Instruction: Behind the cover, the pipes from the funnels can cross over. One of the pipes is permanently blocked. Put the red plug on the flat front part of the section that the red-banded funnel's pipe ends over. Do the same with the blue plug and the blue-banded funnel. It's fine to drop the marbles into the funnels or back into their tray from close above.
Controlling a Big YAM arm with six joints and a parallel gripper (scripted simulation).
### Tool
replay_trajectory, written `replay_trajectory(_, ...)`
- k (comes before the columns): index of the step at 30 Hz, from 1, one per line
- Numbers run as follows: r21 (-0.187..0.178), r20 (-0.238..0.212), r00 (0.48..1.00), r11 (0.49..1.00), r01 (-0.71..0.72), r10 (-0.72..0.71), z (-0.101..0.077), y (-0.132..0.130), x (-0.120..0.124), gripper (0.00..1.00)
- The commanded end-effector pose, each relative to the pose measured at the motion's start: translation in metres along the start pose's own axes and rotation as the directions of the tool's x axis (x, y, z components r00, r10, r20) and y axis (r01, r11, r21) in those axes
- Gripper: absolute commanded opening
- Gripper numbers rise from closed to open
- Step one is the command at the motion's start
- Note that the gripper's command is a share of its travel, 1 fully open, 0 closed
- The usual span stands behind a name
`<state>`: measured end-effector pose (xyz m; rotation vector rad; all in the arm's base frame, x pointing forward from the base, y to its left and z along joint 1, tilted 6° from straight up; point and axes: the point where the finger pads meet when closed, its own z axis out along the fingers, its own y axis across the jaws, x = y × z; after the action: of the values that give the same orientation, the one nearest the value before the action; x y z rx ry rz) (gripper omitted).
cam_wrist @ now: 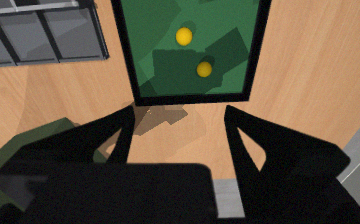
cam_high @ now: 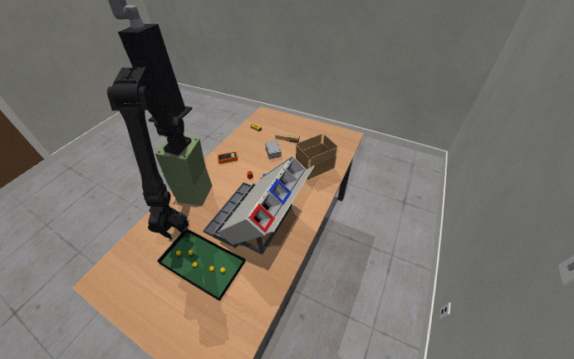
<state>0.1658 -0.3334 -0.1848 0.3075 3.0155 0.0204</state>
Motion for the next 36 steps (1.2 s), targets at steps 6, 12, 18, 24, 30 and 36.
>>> replay_trajectory(6, -0.005, 0.002, 0.999, 0.999, 0.039, -0.039, 0.011, -0.038, 0.014, 0.8)
replay_trajectory(12, -0.002, 0.003, 0.999, 0.999, 0.039, -0.039, 0.013, -0.046, 0.017, 0.8)
replay_trajectory(18, 0.005, 0.005, 1.0, 1.0, 0.029, -0.029, 0.013, -0.046, 0.017, 0.8)
replay_trajectory(24, 0.011, 0.007, 1.0, 1.0, 0.018, -0.018, 0.013, -0.047, 0.017, 0.8)
replay_trajectory(30, 0.014, 0.008, 1.0, 1.0, 0.018, -0.018, 0.013, -0.047, 0.018, 0.8)
replay_trajectory(36, 0.017, 0.008, 1.0, 1.0, 0.021, -0.021, 0.013, -0.047, 0.018, 0.8)
